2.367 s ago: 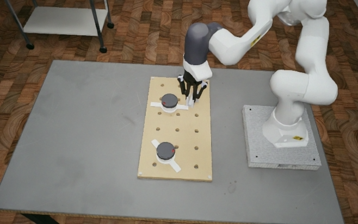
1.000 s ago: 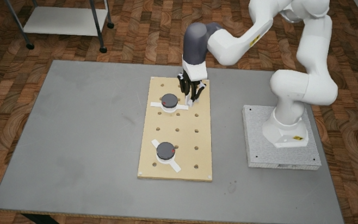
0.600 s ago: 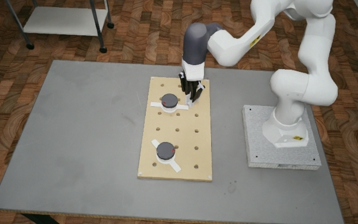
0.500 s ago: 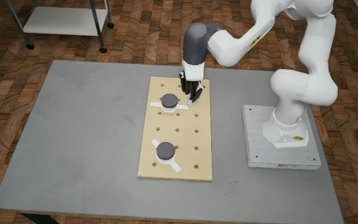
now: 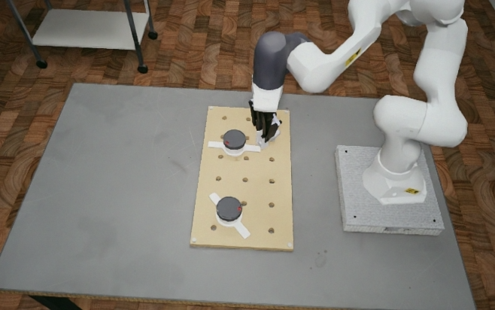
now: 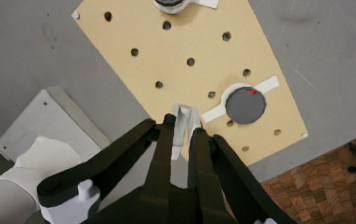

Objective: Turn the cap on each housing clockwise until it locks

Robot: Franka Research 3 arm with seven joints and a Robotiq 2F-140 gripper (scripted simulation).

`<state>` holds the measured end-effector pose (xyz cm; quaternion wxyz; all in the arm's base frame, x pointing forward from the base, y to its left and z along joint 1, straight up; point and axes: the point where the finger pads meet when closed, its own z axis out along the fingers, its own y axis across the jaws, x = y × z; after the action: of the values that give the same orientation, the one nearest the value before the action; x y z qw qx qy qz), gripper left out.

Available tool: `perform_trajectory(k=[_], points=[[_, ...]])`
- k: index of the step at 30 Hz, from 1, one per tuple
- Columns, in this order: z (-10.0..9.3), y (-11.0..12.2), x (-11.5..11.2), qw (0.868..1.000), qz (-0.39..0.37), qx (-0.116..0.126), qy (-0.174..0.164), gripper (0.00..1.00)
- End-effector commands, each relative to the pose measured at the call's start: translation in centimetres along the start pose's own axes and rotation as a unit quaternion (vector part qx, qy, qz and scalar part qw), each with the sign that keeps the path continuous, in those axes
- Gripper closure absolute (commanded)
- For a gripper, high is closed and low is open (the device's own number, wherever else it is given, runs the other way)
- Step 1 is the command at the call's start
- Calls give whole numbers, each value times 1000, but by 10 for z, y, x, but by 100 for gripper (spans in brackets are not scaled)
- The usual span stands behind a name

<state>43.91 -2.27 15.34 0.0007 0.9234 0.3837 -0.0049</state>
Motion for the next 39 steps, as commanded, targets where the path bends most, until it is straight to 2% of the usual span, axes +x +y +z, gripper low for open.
perform_trajectory(k=[1, 13, 32, 39], points=[[-2, -1, 3, 998, 64, -1, 5, 90], [-2, -1, 3, 981, 195, 0, 5, 90], [-2, -1, 3, 973, 231, 0, 5, 90], [-2, -1, 3, 953, 302, 0, 5, 90]])
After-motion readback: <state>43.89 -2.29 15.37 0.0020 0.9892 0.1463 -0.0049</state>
